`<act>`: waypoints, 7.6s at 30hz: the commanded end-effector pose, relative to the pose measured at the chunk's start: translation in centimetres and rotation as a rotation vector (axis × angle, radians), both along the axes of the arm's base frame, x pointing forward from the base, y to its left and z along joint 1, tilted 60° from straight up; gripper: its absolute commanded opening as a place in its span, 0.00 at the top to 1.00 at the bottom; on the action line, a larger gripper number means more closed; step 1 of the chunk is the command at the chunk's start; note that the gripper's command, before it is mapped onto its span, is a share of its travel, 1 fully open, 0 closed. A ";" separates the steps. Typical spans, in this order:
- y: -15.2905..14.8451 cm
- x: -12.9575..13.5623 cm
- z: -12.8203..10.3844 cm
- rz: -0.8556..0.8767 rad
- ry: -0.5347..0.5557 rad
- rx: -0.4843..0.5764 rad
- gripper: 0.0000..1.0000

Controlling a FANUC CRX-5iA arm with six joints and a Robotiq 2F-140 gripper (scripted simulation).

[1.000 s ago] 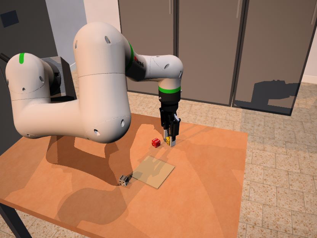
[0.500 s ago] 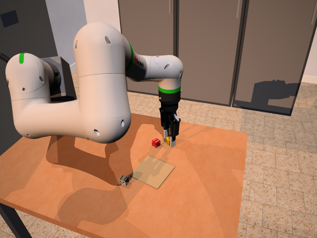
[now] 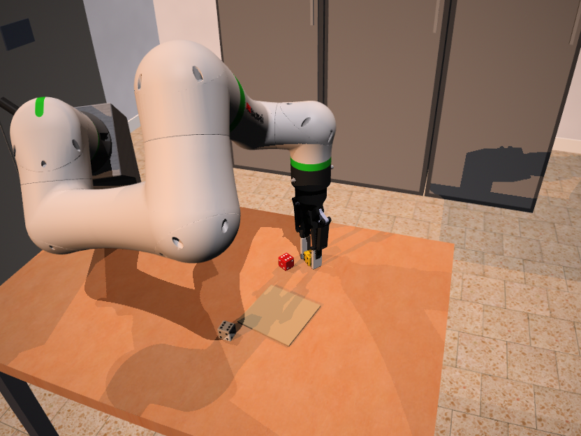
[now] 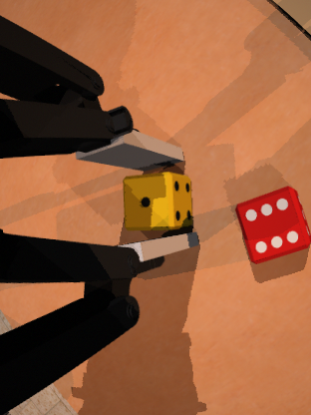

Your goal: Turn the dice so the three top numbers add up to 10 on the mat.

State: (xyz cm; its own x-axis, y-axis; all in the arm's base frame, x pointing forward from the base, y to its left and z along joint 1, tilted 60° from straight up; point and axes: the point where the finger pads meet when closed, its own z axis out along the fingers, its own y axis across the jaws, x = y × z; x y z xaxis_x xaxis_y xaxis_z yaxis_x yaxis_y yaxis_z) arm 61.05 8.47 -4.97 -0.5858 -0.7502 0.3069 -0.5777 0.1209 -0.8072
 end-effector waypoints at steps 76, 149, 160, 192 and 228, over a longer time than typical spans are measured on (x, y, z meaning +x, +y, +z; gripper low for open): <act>6.5 -5.7 5.1 0.001 0.001 -0.001 0.84; -14.7 -7.6 12.2 0.292 0.375 -0.328 0.84; -14.7 -7.6 12.2 0.292 0.375 -0.328 0.84; -14.8 -7.5 12.1 0.292 0.375 -0.328 0.84; -15.0 -7.4 12.0 0.292 0.375 -0.328 0.84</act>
State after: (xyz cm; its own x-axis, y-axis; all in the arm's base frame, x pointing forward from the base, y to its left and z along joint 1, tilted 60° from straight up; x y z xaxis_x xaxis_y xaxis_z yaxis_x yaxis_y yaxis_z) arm 53.69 -6.54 7.00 -0.1753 -0.6946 0.6978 -0.8038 -0.3083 -0.5088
